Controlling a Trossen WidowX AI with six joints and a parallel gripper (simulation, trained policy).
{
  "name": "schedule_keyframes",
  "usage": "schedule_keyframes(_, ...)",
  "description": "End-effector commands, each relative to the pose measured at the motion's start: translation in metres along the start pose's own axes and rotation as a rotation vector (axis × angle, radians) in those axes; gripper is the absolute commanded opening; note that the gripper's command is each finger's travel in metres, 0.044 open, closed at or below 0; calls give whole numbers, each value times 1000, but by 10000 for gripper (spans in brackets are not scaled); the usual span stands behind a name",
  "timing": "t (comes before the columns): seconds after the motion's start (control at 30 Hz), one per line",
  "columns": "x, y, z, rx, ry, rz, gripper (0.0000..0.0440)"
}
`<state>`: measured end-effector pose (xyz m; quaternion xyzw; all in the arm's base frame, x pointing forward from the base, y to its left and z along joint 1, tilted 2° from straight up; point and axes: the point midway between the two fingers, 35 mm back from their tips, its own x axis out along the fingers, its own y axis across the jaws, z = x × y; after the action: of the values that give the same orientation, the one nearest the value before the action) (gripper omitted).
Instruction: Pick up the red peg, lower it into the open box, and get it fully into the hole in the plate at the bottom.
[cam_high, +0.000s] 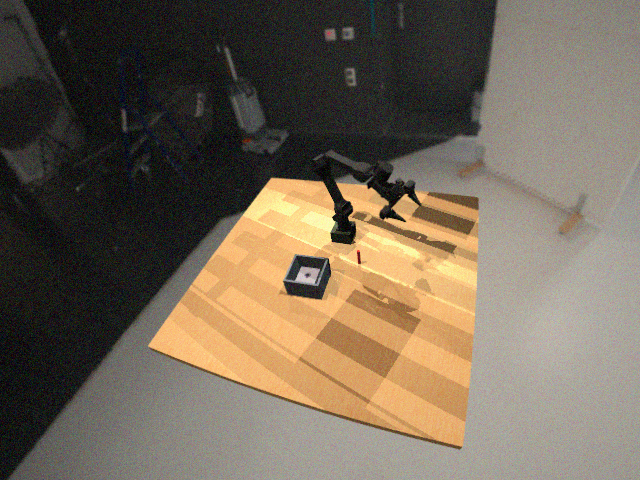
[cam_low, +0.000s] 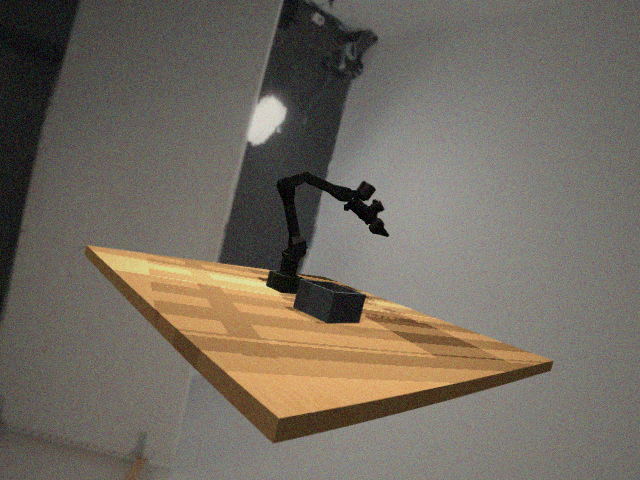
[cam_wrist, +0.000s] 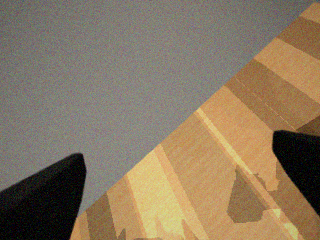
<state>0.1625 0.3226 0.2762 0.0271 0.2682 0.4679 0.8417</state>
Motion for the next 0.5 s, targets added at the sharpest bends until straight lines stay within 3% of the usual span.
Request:
schedule_keyframes(0.0, -2, -20, 2, 74, 20, -56, 440)
schedule_keyframes(0.47, -19, -110, -32, 432, 157, -364, 440)
